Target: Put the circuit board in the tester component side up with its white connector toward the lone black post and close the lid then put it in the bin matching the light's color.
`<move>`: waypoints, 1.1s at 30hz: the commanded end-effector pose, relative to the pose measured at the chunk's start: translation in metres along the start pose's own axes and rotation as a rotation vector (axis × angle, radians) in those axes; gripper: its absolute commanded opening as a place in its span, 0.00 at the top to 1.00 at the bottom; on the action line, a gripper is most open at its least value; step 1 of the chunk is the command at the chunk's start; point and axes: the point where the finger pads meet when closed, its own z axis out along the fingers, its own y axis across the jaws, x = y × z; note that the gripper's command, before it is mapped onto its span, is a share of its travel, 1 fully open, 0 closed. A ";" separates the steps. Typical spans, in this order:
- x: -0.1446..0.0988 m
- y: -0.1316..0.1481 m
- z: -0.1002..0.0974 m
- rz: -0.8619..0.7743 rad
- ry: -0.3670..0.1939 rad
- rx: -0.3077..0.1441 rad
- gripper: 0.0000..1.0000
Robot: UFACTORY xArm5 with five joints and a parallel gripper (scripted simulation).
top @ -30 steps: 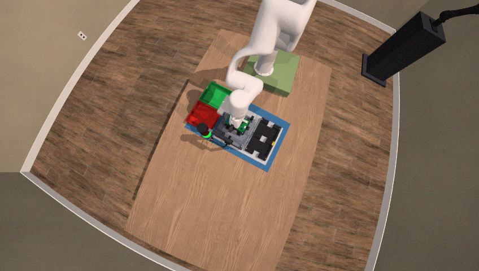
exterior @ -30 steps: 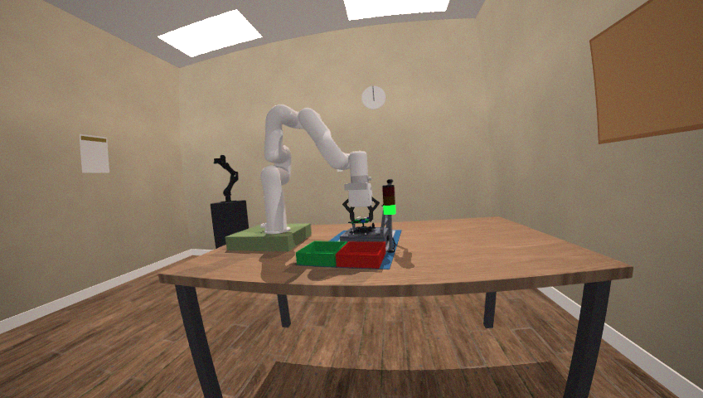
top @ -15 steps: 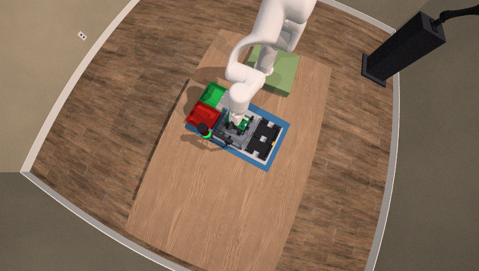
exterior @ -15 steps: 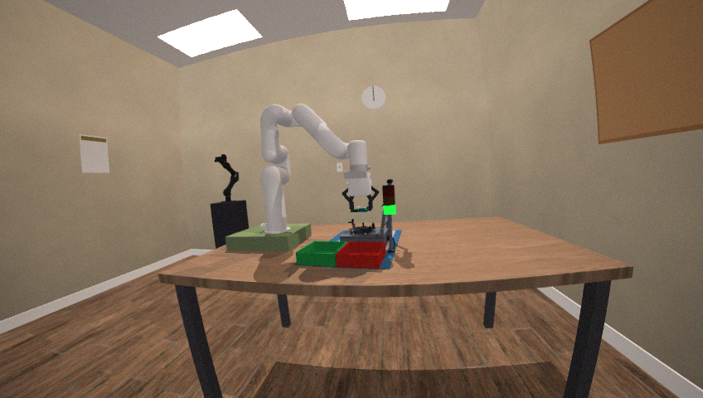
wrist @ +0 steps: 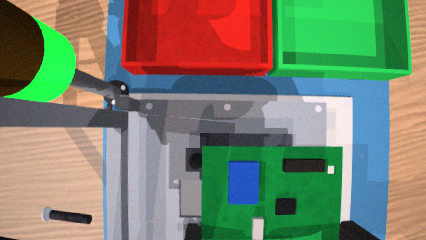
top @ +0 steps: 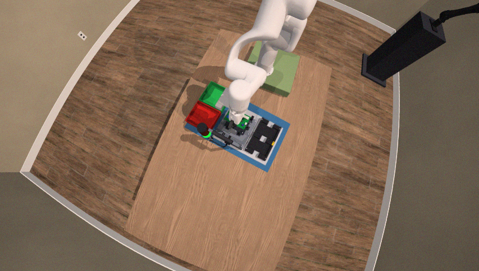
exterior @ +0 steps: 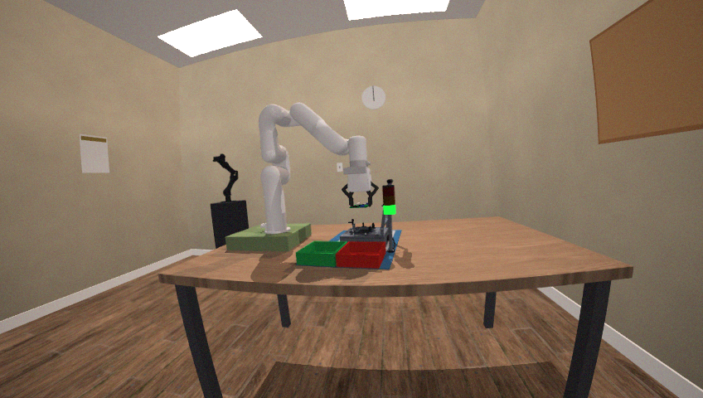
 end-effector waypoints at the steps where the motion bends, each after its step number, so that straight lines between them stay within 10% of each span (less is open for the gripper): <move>1: 0.000 -0.001 -0.002 0.000 0.000 0.004 0.21; 13: 0.018 0.008 0.004 0.000 -0.001 0.003 0.21; 33: 0.121 0.062 0.037 0.000 -0.004 0.000 0.21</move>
